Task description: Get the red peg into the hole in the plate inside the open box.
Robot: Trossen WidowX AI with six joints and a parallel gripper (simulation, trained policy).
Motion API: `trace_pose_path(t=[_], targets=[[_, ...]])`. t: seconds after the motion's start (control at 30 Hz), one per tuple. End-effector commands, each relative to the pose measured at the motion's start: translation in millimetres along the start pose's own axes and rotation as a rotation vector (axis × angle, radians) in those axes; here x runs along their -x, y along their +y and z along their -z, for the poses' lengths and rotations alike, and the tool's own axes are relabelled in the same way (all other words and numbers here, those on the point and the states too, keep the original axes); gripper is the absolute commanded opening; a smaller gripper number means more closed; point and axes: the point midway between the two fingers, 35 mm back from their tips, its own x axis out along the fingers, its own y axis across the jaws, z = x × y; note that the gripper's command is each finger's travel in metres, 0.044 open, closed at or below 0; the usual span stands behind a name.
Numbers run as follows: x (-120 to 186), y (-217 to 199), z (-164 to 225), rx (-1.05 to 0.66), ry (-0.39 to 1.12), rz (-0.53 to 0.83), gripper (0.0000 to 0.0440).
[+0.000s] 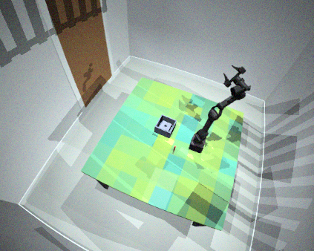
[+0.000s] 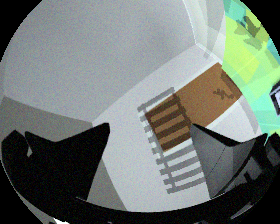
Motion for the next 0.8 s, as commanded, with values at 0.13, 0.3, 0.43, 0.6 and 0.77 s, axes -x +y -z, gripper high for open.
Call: trace_pose_path(t=[0.13, 0.3, 0.43, 0.6, 0.77], targets=[[-15, 1, 5, -0.134, 0.094, 0.006, 0.0440], [-31, 2, 11, -0.286, 0.179, 0.022, 0.0440], [-43, 2, 15, -0.410, 0.239, 0.039, 0.0440], [-58, 2, 19, -0.569, 0.306, 0.066, 0.0440], [-74, 2, 22, -0.730, 0.363, 0.099, 0.0440]])
